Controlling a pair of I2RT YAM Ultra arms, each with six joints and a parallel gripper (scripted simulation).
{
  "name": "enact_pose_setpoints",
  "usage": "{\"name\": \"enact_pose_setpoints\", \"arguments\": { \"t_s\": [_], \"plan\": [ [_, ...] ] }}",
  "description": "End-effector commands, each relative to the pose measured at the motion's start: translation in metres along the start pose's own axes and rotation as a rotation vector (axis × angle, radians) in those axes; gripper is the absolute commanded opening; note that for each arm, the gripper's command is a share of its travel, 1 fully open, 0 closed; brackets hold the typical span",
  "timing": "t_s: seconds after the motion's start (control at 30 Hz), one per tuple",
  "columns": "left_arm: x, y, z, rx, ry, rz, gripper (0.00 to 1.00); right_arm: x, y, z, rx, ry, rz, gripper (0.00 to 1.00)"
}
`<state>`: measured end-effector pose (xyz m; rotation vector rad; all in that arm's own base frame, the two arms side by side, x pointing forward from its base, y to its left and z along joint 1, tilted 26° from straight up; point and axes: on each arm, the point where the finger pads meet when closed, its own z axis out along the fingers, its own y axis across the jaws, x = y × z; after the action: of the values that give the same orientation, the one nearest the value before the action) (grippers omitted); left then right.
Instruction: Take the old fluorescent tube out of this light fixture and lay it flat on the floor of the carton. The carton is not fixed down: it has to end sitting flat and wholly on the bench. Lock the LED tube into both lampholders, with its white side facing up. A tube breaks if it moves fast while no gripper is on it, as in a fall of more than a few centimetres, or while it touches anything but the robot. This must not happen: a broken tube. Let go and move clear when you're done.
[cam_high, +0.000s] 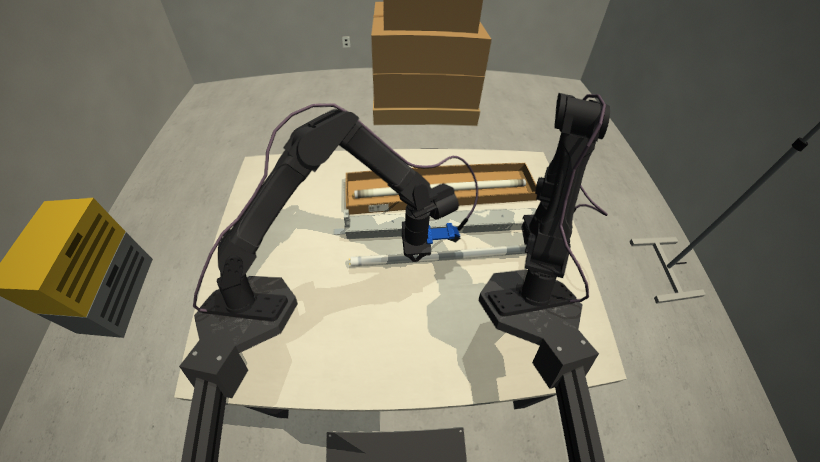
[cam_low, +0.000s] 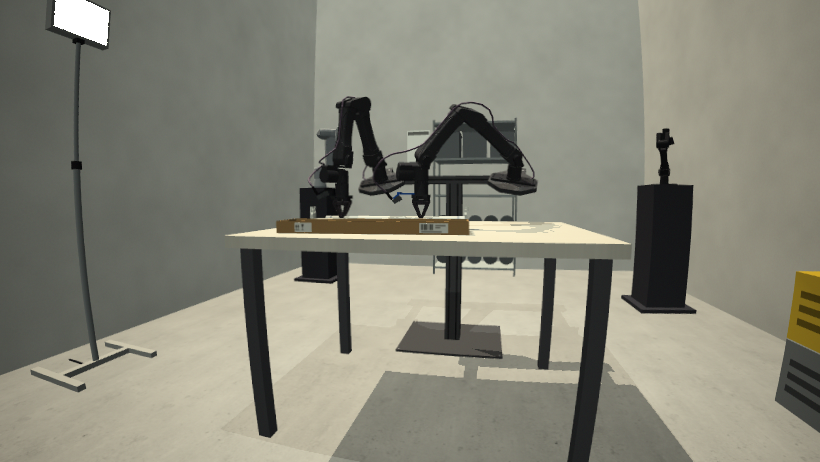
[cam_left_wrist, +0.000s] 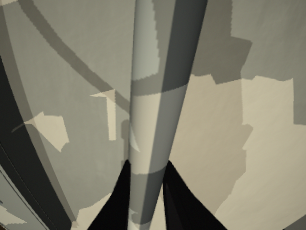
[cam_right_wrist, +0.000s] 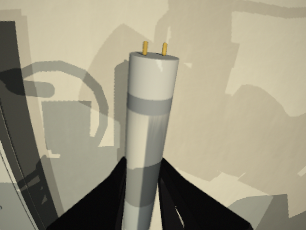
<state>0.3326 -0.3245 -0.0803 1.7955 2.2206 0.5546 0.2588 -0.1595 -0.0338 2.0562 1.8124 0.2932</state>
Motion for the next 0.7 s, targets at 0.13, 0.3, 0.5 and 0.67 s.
{"name": "enact_pose_setpoints", "arguments": {
  "t_s": [0.13,0.3,0.5,0.67],
  "plan": [
    [-0.016,0.009,-0.015,-0.202,-0.068,-0.014,0.11,-0.006,0.01,0.007,-0.205,-0.021,-0.011,0.11],
    [-0.011,0.001,0.0,-0.279,-0.043,0.007,0.11,-0.007,0.013,0.006,-0.31,-0.031,-0.014,0.11],
    [-0.009,-0.002,0.007,-0.345,-0.035,0.011,0.11,-0.007,0.013,0.007,-0.373,-0.031,-0.015,0.11],
    [-0.008,-0.005,0.01,-0.428,-0.034,0.014,0.11,-0.008,0.014,0.007,-0.48,-0.043,-0.013,0.11]
  ]
}}
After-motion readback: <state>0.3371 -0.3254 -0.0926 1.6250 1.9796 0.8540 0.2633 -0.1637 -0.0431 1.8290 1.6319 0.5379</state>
